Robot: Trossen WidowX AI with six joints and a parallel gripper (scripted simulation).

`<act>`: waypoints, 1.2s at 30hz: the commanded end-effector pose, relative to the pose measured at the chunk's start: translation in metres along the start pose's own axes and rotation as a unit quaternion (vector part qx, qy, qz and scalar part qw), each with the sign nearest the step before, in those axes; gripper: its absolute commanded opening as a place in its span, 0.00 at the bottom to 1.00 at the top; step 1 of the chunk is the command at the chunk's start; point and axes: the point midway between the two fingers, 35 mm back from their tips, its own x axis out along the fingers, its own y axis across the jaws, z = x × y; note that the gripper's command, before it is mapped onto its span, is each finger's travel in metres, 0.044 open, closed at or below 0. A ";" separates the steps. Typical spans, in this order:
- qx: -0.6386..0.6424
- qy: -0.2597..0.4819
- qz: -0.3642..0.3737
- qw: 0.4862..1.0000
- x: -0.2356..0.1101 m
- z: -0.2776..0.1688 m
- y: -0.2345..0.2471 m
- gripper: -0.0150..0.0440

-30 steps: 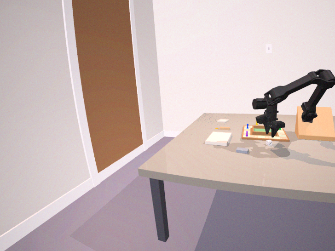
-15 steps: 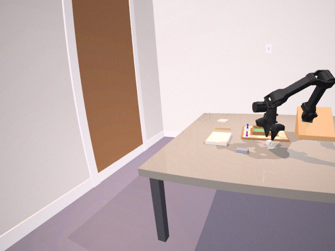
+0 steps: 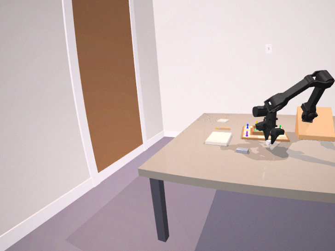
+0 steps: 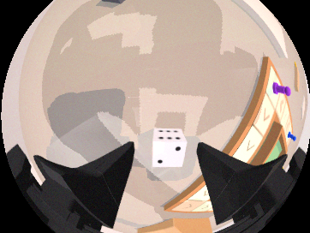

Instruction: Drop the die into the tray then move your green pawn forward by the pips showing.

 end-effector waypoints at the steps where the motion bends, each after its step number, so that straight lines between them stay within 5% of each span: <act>1: 0.003 0.000 -0.002 1.000 0.006 -0.001 -0.001 0.72; 8: 0.003 0.000 -0.002 1.000 0.006 -0.001 -0.001 0.41; 16: 0.003 0.001 -0.002 1.000 0.005 -0.001 -0.001 0.25; 36: 0.003 0.004 -0.006 1.000 -0.107 -0.008 0.003 0.25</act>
